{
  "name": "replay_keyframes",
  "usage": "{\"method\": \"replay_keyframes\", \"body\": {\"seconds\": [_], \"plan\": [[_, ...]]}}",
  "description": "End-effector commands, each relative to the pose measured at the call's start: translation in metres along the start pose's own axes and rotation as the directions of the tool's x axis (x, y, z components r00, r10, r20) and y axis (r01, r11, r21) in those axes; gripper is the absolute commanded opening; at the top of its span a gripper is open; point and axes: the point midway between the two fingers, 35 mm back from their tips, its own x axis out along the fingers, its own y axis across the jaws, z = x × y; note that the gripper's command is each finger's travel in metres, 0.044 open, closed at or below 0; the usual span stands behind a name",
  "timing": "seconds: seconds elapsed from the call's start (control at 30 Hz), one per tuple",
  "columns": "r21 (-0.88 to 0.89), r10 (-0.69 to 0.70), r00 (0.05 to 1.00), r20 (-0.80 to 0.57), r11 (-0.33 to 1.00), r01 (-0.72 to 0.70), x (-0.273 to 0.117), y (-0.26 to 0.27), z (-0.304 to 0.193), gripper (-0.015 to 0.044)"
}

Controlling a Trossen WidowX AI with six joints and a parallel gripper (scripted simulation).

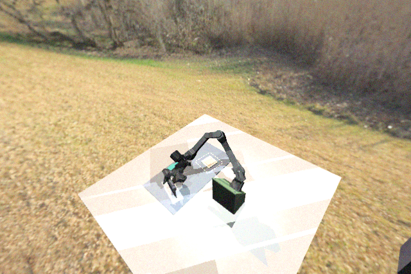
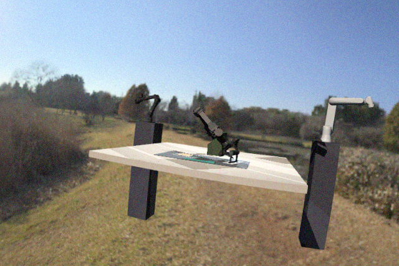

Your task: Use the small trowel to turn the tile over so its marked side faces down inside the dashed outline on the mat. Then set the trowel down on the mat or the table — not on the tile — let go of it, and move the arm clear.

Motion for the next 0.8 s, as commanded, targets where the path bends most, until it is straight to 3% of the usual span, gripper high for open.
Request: {"method": "replay_keyframes", "body": {"seconds": [0.0, 0.77], "plan": [[-0.003, -0.004, 1.000, 0.000, 1.000, 0.004, 0.000, 0.000, 0.000, 0.0300], [0.000, 0.000, 1.000, 0.001, 1.000, 0.000, -0.060, 0.000, 0.000, 0.0300]]}}
